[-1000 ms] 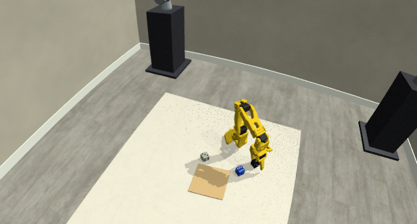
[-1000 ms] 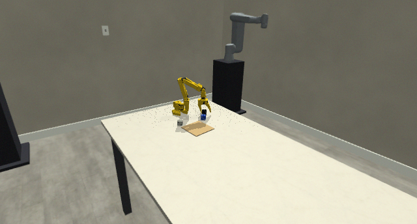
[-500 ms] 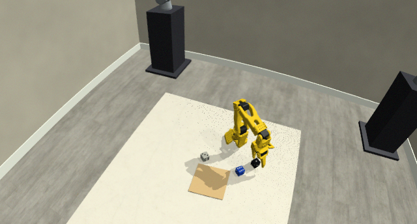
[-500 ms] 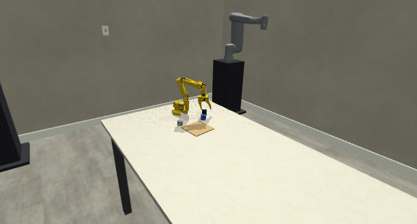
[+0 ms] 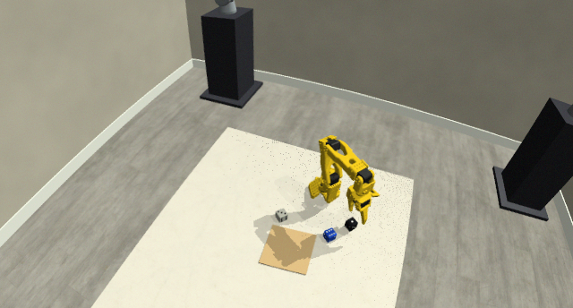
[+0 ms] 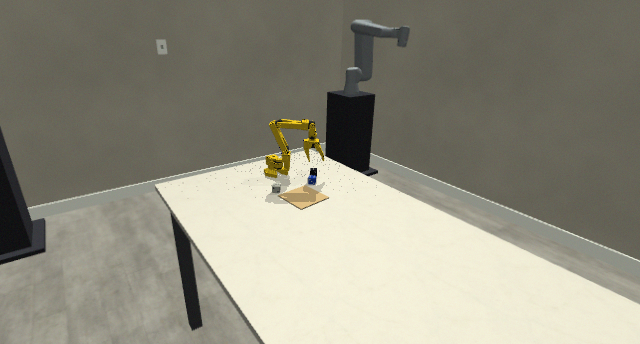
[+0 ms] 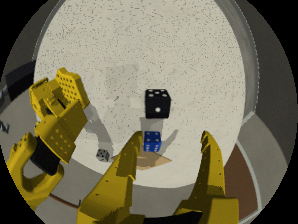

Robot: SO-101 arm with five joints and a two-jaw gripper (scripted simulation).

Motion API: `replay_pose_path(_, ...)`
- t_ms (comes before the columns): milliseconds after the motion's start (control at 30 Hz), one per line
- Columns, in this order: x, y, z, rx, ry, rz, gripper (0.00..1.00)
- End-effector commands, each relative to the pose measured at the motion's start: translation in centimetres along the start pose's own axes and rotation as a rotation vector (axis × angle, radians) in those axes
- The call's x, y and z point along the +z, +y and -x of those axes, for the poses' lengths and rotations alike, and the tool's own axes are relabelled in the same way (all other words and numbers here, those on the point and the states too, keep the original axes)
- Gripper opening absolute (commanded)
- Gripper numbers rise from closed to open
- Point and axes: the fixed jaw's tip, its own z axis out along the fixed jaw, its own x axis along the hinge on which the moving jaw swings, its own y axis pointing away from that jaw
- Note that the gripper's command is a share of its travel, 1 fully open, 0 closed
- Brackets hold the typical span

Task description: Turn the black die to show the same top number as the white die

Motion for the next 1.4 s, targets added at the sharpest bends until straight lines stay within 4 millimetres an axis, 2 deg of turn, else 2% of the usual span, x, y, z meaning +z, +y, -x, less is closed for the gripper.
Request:
replay_pose_path(0, -1.1, -0.7, 0.1, 0.0, -0.002, -0.069, 0.36)
replay_pose_path(733, -1.3, -0.7, 0.1, 0.0, -0.002, -0.087, 0.36)
replay_pose_path(1067, -4.0, -1.3, 0.1, 0.0, -0.004, -0.319, 0.35)
replay_pose_path(1133, -4.0, -1.3, 0.1, 0.0, -0.004, -0.319, 0.35)
replay_pose_path(1367, -6.2, -1.3, 0.1, 0.0, -0.005, -0.508, 0.35)
